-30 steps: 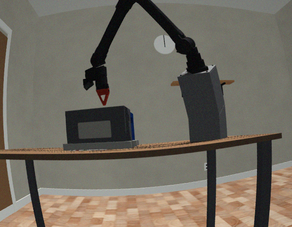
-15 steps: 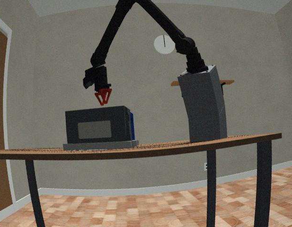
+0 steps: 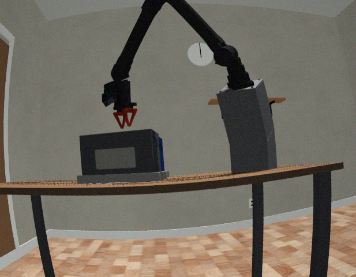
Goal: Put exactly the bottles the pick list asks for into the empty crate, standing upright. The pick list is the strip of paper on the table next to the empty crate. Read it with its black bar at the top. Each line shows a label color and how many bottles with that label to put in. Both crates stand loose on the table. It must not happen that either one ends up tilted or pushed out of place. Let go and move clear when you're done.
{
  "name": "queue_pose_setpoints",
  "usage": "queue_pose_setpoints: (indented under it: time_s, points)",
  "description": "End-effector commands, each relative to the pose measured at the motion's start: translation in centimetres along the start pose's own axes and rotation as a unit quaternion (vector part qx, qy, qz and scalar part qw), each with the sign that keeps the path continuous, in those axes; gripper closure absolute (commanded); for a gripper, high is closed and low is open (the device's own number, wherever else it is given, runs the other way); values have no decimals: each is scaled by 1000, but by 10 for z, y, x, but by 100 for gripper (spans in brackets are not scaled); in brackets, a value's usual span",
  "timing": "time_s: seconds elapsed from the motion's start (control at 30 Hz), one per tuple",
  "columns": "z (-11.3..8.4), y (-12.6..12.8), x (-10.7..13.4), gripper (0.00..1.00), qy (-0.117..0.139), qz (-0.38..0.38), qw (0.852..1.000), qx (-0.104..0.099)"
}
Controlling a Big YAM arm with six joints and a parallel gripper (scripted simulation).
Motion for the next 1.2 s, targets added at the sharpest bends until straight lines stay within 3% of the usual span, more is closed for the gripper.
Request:
queue_pose_setpoints:
  time_s: [0.0,0.37,0.4,0.5,0.57,0.8,0.83,1.17]
  points:
    - [-25,-13,-4,39,-17,-13,999,27]
    - [-22,-10,0,39,-15,-10,1000,24]
    - [-20,-10,0,39,-16,-9,1000,25]
    - [6,-5,7,39,-4,2,1000,4]
    - [11,-2,2,39,-3,-2,1000,2]
    - [20,0,-2,39,-2,-7,1000,0]
    - [9,-6,-10,39,-11,-12,1000,14]
    - [33,-1,-3,39,-3,-8,1000,3]
Point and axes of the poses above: the point where the finger pads meet when closed, its own z axis out along the fingers, its own y axis across the jaws, x = y × z, the point moved 10 cm from there along -z, back along the fingers, and after that the axes turned 7 degrees about z, right-handed, at the moved point
